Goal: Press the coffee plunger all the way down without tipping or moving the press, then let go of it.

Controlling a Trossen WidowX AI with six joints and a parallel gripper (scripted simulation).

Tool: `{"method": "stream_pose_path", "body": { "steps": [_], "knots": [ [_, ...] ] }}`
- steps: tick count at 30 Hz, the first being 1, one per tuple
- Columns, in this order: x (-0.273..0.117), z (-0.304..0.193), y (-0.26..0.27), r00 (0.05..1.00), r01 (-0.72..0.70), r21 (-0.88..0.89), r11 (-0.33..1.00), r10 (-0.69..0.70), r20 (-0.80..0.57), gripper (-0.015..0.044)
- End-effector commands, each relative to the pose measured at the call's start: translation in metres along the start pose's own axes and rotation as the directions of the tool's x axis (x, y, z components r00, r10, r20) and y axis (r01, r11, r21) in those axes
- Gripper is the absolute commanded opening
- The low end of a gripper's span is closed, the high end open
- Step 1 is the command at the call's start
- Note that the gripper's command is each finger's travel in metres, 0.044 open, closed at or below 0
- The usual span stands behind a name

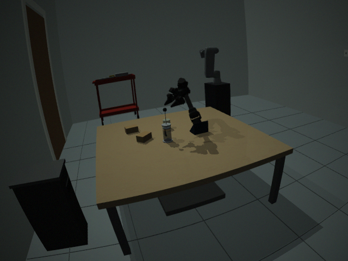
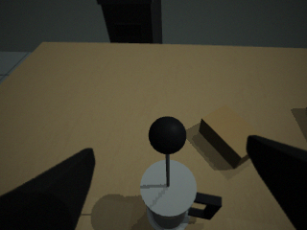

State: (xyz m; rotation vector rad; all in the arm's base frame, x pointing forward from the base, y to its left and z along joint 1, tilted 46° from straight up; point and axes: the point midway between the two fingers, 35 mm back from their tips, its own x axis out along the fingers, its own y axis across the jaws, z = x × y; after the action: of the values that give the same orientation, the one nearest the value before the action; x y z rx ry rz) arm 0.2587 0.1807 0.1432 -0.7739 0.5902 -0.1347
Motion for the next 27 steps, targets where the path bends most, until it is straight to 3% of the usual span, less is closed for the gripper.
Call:
{"method": "stream_pose_path", "body": {
  "steps": [1, 22, 27],
  "knots": [
    [0.007, -0.003, 0.0, 1.0, 0.0, -0.009, 1.0, 0.0, -0.007, 0.044],
    [0.038, -0.003, -0.001, 1.0, 0.004, -0.008, 1.0, -0.004, -0.003, 0.044],
    [0.038, -0.003, -0.001, 1.0, 0.004, -0.008, 1.0, -0.004, -0.003, 0.0309]
  ]
}}
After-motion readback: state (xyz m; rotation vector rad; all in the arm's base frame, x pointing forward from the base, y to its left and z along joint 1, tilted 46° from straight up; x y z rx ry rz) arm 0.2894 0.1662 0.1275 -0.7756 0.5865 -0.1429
